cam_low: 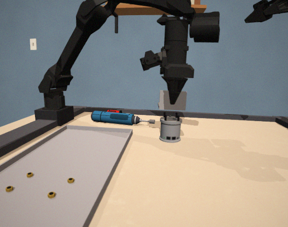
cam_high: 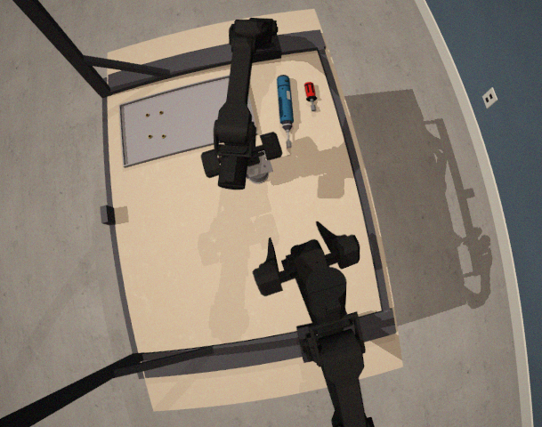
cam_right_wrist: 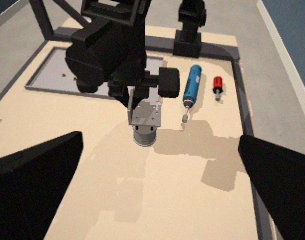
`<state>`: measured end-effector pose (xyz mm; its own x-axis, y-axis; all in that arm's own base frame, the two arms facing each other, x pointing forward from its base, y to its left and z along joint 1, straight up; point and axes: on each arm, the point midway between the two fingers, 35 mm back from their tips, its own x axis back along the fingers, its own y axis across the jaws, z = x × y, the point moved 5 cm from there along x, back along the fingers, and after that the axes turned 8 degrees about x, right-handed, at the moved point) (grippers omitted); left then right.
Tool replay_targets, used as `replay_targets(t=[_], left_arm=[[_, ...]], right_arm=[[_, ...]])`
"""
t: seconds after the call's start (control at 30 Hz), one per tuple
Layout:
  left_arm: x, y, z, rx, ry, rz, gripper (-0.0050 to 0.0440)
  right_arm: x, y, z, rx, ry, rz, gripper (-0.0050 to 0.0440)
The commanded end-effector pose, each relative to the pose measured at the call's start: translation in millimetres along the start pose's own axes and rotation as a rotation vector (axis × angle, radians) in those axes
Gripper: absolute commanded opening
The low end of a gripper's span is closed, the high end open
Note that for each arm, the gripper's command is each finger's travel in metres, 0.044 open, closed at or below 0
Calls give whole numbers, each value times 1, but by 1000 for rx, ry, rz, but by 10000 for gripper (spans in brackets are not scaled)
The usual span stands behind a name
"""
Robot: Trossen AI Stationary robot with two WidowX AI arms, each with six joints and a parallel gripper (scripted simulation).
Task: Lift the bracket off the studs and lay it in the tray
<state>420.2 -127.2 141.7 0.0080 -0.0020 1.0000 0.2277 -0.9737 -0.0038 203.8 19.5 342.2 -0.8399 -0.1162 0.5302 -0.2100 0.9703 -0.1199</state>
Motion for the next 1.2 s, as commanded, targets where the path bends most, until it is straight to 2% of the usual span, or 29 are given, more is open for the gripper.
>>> replay_targets(t=[0.0,0.27,0.33,0.4,0.5,0.6,0.67,0.87,1.03,1.17], left_arm=[[27,1,1,-6,43,-24,-50],[28,1,2,-6,28,-16,-50],[39,3,-5,-3,53,-24,-50],[36,9,-13,-8,50,-17,-50],[37,28,-32,-11,66,-23,-50],[30,54,-64,-17,74,-32,-50],[30,54,-64,-17,74,-32,-50],[1,98,-148,-41,55,-44,-50],[-22,111,-207,-59,38,-41,-50],[-35,112,-239,-69,29,-37,-50]], right_arm=[[4,0,-4,0,-16,2,440],[4,0,-4,0,-16,2,440],[3,-1,-5,0,-18,2,440],[0,0,-10,4,-26,-4,440],[-17,2,-20,9,-29,-15,440],[-48,7,-35,24,-35,-38,440],[-48,7,-35,24,-35,-38,440],[-128,33,-60,62,-55,-100,440],[-179,59,-68,87,-82,-141,440],[-219,79,-62,103,-68,-168,440]])
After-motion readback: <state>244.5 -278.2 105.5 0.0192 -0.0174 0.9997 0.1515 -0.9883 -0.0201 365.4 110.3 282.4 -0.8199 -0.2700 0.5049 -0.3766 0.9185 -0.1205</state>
